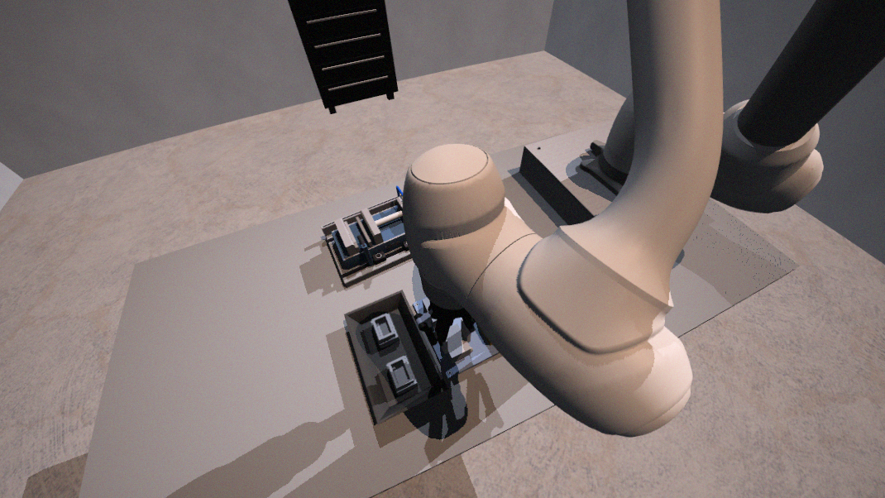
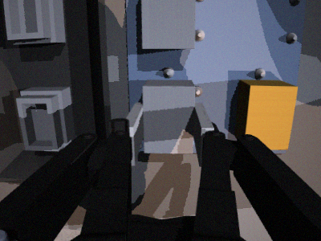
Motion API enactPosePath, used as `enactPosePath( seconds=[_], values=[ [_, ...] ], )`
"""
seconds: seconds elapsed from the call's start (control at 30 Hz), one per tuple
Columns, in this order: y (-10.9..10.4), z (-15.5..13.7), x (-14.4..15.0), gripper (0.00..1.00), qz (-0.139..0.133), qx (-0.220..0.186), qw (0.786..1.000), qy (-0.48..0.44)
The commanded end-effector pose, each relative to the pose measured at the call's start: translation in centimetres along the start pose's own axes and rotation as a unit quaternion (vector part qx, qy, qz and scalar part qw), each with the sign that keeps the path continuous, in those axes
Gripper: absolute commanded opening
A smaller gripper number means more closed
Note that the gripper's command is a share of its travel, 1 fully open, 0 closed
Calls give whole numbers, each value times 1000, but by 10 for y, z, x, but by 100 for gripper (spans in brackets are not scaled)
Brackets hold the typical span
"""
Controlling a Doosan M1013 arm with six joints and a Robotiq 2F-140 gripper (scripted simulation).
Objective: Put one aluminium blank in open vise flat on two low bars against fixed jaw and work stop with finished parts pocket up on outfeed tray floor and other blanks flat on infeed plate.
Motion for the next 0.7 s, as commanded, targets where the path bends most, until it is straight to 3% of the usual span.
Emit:
enactPosePath(
  seconds=[0.0,0.67],
  values=[
    [-6,0,0,0,0,0,1000,0],
    [-85,0,0,0,0,0,1000,0]
  ],
)
Point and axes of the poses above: the point where the finger pads meet when closed, its own y axis out along the fingers, its own x axis across the jaws, z = x × y, the point moved 8 cm from there along -y, back along the fingers, and after that the axes turned 4 degrees about y, right-handed, at the moved point
